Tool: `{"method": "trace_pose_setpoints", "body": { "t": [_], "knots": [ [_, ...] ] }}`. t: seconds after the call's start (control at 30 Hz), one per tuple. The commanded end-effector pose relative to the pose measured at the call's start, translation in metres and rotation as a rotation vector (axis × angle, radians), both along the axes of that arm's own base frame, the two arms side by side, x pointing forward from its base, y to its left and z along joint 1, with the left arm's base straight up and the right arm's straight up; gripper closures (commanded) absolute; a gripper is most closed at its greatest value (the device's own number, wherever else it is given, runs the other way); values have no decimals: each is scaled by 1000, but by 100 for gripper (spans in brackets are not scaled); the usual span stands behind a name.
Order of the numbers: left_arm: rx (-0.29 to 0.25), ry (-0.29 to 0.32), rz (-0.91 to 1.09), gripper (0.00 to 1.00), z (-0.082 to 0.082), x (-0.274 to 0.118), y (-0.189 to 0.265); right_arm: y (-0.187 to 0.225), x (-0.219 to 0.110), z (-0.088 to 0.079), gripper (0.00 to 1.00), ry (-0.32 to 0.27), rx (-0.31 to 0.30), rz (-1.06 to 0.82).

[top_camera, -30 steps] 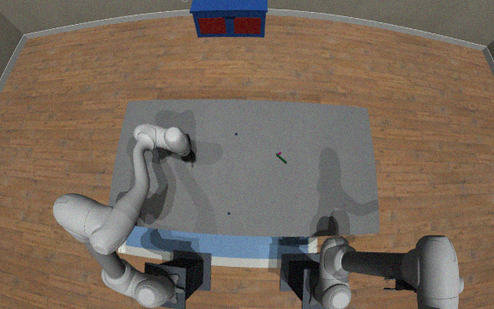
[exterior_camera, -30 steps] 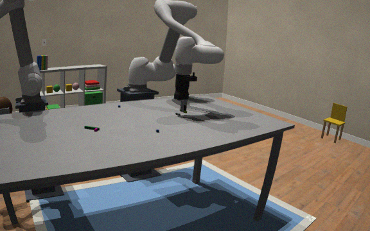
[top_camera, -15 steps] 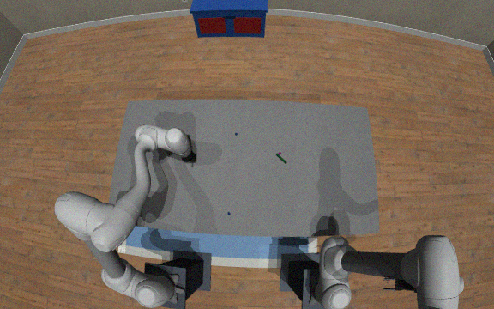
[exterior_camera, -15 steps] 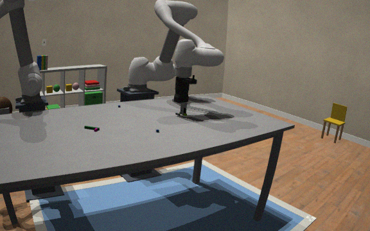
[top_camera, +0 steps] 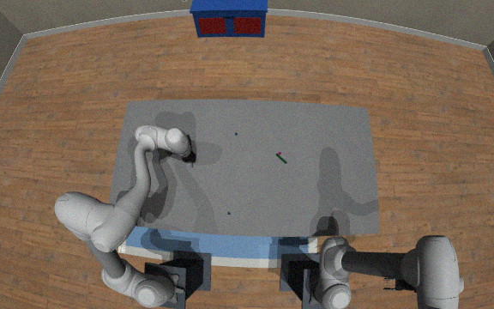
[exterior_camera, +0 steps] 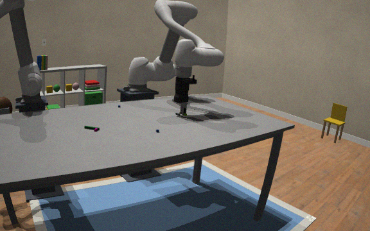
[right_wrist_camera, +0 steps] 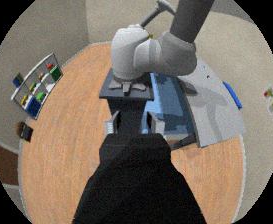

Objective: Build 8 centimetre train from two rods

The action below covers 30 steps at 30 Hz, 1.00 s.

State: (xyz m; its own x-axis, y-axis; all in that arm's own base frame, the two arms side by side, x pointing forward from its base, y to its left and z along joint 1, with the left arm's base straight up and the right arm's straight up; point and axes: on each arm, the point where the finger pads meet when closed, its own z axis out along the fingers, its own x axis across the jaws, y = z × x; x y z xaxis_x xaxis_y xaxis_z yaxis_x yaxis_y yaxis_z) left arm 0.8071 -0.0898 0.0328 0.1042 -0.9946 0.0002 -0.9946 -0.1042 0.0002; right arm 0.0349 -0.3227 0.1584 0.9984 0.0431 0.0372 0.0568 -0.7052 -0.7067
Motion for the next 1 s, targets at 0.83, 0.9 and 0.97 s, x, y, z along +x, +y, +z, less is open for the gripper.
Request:
{"method": "trace_pose_setpoints", "body": {
  "t": [0.83, 0.9, 0.97],
  "knots": [
    [0, -1, 0, 76, -3, 0, 0, 0, 0, 0, 0, 0, -1, 0],
    [0, -1, 0, 76, -4, 0, 0, 0, 0, 0, 0, 0, -1, 0],
    [0, -1, 0, 76, -6, 0, 0, 0, 0, 0, 0, 0, -1, 0]
  ]
}}
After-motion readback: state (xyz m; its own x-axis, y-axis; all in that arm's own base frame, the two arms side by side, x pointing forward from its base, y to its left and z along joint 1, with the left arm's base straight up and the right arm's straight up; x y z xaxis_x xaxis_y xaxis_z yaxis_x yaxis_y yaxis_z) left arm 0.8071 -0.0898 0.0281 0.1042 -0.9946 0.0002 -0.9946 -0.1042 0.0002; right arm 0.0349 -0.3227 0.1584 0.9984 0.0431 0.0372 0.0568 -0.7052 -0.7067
